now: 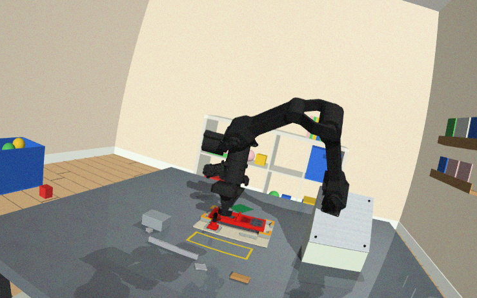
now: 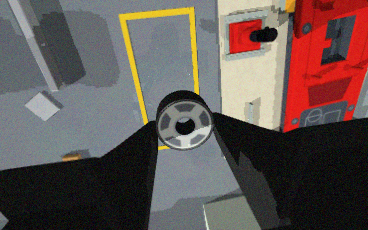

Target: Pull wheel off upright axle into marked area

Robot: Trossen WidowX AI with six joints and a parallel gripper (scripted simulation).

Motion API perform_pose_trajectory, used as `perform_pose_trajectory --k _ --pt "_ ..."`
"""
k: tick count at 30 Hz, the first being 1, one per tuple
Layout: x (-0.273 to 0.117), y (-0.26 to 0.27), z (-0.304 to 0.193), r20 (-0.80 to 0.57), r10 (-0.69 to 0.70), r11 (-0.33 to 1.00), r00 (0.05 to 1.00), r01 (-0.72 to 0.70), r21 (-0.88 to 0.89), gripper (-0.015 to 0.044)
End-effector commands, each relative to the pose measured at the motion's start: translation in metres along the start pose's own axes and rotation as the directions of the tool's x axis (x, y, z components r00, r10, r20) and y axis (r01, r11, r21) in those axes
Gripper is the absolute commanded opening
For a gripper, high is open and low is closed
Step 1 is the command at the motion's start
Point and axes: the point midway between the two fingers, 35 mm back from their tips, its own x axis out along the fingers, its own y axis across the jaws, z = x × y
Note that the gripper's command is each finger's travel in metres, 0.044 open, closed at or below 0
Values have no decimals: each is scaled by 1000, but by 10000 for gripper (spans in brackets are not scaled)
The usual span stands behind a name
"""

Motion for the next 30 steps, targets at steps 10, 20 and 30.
perform_pose_trajectory --k 10,20,30 --pt "18 11 -7 4 7 1000 1000 -7 0 0" --pt "58 10 -4 3 4 1000 1000 -4 0 0" --pt "104 12 -8 3 11 1000 1000 -11 1 0"
